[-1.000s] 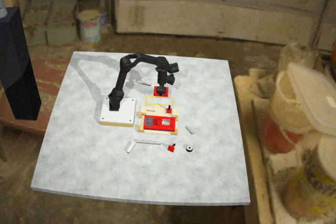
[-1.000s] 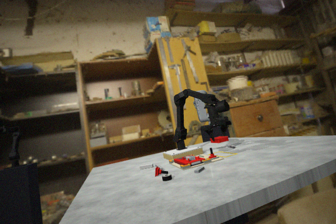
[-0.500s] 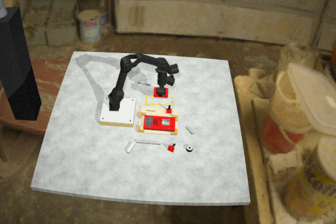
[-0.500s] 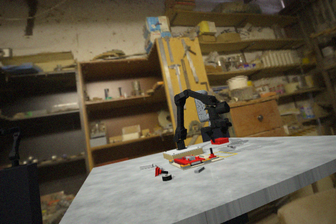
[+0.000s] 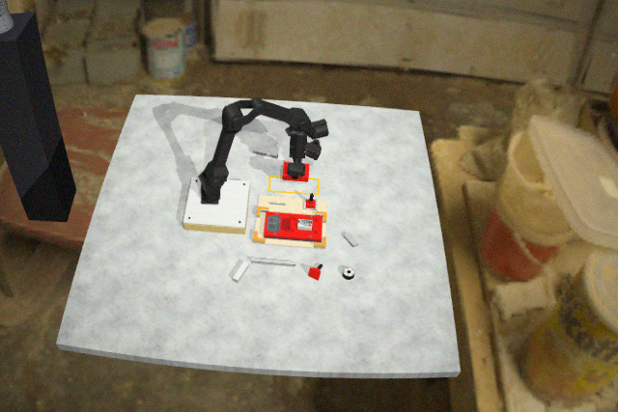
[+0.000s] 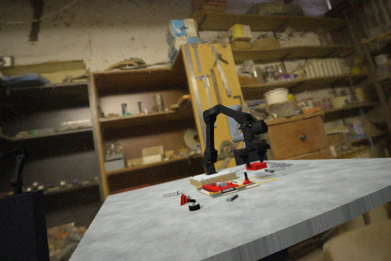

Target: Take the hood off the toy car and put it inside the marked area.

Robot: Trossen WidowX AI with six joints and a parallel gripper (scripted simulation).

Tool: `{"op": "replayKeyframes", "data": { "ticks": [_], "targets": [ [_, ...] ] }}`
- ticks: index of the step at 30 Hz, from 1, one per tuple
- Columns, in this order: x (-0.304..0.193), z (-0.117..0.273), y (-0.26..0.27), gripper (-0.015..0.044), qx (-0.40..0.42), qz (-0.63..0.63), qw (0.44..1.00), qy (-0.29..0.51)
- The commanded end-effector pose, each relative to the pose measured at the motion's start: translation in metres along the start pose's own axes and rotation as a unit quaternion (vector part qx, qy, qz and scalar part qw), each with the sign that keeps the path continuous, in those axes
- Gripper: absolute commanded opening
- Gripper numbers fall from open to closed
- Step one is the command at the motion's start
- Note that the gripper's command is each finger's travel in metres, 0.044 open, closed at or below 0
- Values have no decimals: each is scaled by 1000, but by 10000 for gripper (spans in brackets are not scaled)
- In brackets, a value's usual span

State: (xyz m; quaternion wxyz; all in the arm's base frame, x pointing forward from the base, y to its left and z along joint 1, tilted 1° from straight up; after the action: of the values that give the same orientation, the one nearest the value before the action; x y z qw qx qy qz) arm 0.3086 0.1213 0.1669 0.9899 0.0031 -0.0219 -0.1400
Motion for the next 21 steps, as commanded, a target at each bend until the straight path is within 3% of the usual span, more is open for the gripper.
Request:
{"op": "replayKeyframes", "data": {
  "ticks": [1, 21],
  "targets": [
    [0, -4, -1, 0, -2, -1, 1000, 0],
    [-1, -16, -1, 0, -2, -1, 1000, 0]
  ]
}}
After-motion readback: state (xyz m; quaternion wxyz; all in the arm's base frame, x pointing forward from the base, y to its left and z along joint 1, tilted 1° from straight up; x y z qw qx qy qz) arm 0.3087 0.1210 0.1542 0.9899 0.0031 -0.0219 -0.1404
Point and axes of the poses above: the point midway between the two fingers, 35 mm back from their tips, its own z axis back along the fingers, its own y axis across the jaws, x = y × z, the point moved 10 cm from there along z, back along the fingers, and after that the axes turned 12 degrees about -z, right-handed, at the moved point
